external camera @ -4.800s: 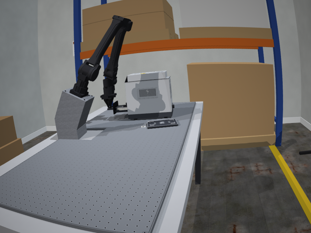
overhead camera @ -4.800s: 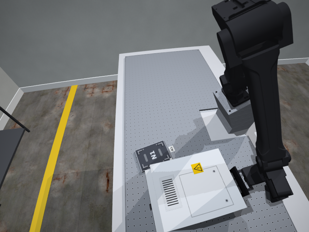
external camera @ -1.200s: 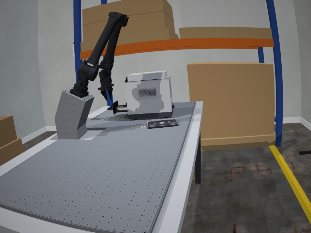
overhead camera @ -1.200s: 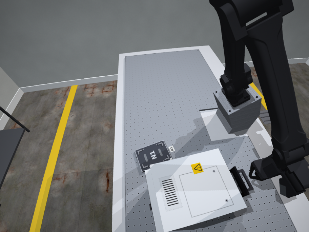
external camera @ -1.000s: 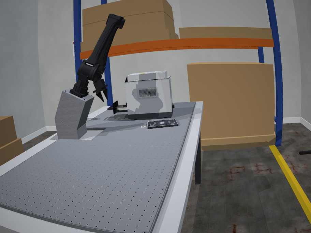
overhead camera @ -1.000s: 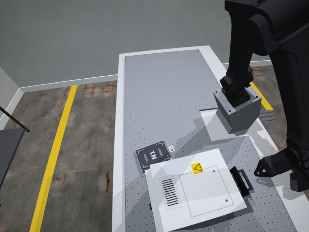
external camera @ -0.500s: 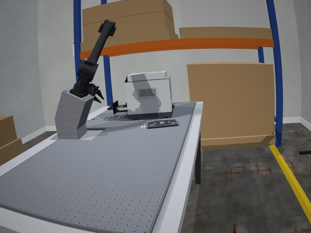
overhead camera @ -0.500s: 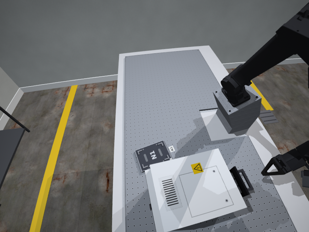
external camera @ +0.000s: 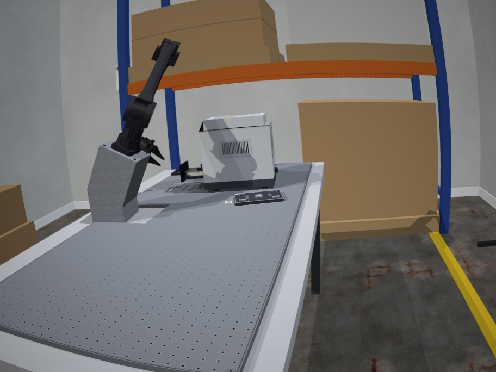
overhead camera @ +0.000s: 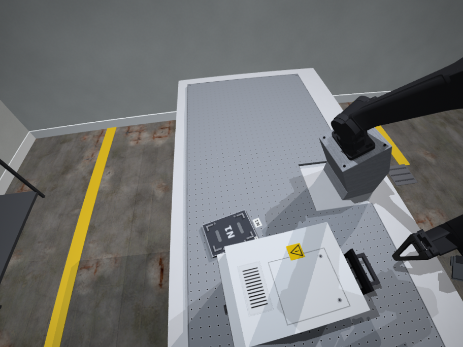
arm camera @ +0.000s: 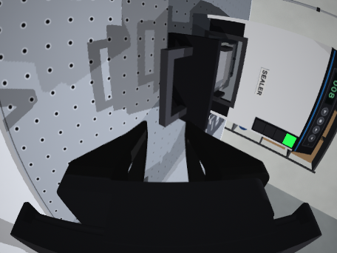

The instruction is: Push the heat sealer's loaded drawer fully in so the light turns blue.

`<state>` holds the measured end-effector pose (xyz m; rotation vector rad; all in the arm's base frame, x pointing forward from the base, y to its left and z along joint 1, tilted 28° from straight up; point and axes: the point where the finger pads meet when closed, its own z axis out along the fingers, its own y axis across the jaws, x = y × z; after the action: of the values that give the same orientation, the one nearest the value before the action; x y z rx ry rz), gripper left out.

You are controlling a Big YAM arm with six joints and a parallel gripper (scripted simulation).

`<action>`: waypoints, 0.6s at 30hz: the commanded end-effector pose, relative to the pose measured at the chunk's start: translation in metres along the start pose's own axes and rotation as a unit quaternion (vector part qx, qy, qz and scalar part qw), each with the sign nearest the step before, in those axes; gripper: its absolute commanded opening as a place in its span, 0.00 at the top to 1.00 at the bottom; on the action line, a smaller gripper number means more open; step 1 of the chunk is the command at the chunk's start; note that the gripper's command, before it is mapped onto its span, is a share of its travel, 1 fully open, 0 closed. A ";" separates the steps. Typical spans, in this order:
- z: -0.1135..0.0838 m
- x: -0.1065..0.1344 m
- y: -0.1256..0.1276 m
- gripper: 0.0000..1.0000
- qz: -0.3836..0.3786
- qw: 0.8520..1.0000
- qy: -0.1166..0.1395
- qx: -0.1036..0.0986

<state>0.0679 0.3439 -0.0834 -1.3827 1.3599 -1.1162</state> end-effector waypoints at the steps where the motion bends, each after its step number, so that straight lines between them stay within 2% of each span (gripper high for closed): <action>1: -0.003 -0.005 -0.001 0.70 0.022 1.000 0.000 0.002; 6: -0.003 -0.005 -0.001 0.70 0.022 1.000 0.000 0.002; 9: 0.005 -0.005 0.002 0.70 0.020 1.000 0.009 0.006; 14: 0.005 -0.009 0.000 0.70 0.028 1.000 0.004 0.001; 18: 0.009 -0.004 -0.002 0.70 0.024 1.000 0.005 0.002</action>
<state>0.0734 0.3438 -0.0841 -1.3449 1.3765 -1.1042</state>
